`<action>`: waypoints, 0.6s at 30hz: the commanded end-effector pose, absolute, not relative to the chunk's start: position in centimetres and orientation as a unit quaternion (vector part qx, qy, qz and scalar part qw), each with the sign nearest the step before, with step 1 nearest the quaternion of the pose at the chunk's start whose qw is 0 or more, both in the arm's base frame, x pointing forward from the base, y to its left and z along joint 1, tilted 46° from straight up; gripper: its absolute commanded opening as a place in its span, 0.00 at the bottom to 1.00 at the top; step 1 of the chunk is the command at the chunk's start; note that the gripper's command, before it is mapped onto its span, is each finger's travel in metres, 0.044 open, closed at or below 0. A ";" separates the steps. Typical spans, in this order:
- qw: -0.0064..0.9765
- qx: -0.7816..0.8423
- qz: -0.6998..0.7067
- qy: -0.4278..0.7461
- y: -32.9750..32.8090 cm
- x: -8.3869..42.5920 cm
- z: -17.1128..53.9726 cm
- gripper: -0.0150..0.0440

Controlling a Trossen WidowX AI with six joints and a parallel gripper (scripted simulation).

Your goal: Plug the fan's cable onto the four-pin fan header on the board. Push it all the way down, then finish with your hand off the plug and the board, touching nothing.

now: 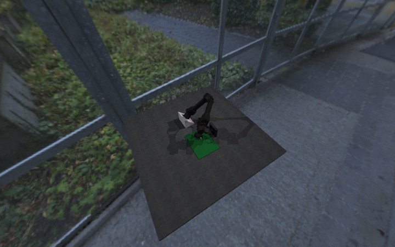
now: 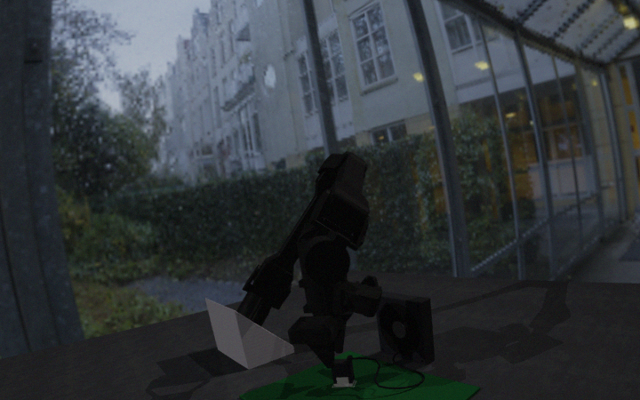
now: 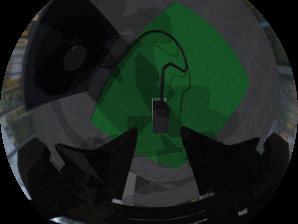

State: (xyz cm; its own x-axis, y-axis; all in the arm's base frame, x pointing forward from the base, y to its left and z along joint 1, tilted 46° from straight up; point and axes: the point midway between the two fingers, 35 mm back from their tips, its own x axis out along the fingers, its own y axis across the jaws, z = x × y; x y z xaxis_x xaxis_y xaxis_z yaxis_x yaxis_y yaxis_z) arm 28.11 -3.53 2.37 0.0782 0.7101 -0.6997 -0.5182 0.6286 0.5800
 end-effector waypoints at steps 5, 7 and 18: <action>0.735 0.084 0.417 0.528 -5.6 27.9 4.0 0.69; 0.735 0.082 0.414 0.530 -6.9 26.4 2.7 0.69; 0.734 0.083 0.416 0.530 -10.3 18.8 -1.9 0.69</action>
